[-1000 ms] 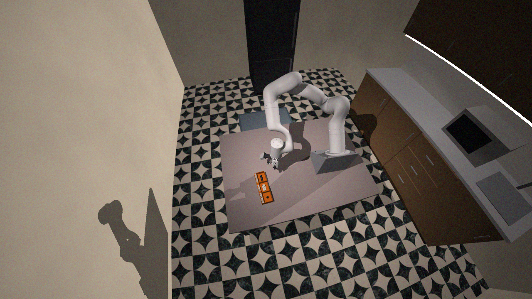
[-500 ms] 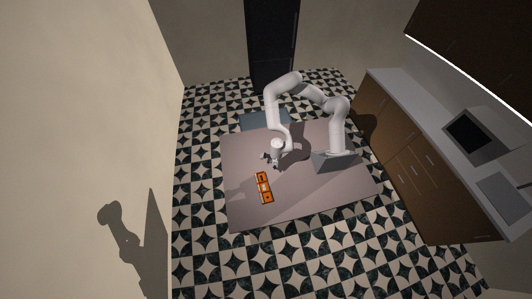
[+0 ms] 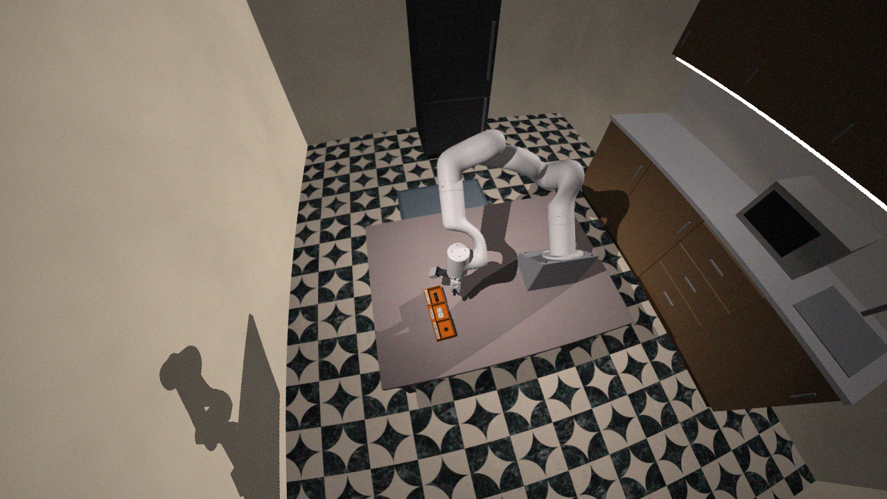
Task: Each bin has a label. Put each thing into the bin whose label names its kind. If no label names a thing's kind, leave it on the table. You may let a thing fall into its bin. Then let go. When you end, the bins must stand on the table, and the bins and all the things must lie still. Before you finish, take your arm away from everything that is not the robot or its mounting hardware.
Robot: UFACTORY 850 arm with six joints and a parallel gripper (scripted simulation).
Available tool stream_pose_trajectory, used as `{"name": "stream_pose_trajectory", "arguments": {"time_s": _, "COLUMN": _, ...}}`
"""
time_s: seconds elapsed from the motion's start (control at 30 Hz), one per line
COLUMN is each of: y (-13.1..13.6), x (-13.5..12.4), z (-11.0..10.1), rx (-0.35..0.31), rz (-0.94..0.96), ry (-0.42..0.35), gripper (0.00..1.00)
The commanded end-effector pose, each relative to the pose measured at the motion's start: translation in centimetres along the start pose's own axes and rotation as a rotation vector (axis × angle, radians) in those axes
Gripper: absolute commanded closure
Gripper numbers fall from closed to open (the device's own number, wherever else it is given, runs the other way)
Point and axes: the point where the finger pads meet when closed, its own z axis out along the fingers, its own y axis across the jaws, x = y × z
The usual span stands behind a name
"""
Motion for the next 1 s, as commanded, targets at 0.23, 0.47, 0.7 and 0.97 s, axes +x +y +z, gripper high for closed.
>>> {"name": "stream_pose_trajectory", "arguments": {"time_s": 0.23, "y": -6.0, "x": 0.9, "z": 0.0, "rx": -0.002, "rz": 0.0, "ry": -0.001, "gripper": 1.0}}
{"name": "stream_pose_trajectory", "arguments": {"time_s": 0.47, "y": -10.0, "x": 1.4, "z": 0.0, "rx": -0.002, "rz": 0.0, "ry": -0.001, "gripper": 1.0}}
{"name": "stream_pose_trajectory", "arguments": {"time_s": 0.7, "y": -13.0, "x": 1.7, "z": 0.0, "rx": -0.001, "rz": 0.2, "ry": -0.001, "gripper": 1.0}}
{"name": "stream_pose_trajectory", "arguments": {"time_s": 0.97, "y": -16.6, "x": 2.2, "z": 0.0, "rx": 0.003, "rz": 0.413, "ry": -0.002, "gripper": 1.0}}
